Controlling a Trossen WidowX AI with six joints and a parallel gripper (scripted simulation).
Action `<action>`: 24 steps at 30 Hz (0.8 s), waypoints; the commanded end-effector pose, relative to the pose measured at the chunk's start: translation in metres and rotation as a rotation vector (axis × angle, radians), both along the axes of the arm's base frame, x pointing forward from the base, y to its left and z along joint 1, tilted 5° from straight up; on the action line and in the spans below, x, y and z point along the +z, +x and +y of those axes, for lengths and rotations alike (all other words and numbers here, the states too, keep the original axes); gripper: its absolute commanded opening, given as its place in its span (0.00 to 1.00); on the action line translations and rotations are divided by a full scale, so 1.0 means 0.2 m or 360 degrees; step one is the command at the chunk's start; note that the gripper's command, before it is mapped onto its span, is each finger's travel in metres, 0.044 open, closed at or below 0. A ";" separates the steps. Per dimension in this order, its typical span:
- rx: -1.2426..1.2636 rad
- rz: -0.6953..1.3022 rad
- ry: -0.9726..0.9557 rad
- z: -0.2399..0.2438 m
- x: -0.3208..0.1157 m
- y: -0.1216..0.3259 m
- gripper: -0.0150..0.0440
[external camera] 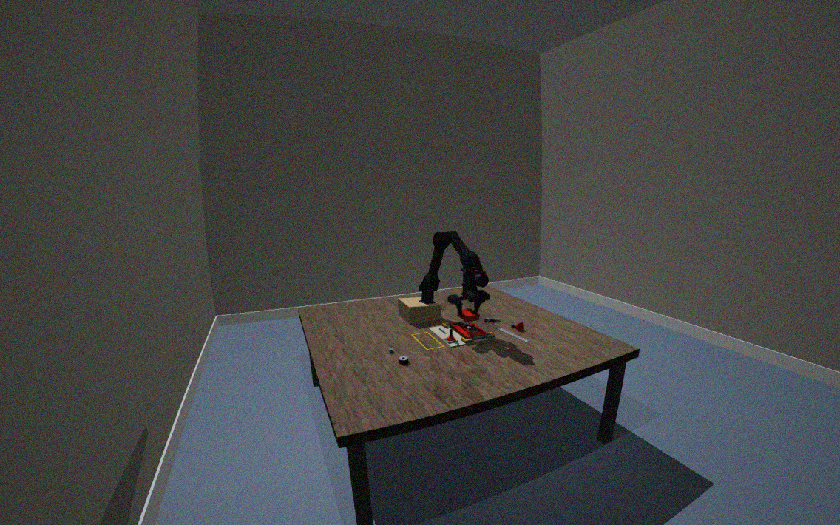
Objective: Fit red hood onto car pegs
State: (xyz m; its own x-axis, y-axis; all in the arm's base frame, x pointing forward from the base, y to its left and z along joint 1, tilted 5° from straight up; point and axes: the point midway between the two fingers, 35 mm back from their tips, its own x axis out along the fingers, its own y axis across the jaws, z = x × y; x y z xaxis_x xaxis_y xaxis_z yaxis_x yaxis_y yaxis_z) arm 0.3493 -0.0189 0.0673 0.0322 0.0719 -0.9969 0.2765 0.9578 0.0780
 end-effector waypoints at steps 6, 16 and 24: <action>0.0045 -0.0020 0.0009 0.09 0.02 0.02 0.25; 0.0045 -0.0020 0.0009 0.11 -0.20 0.03 0.25; 0.0045 -0.0020 0.0010 0.12 -0.22 0.04 0.25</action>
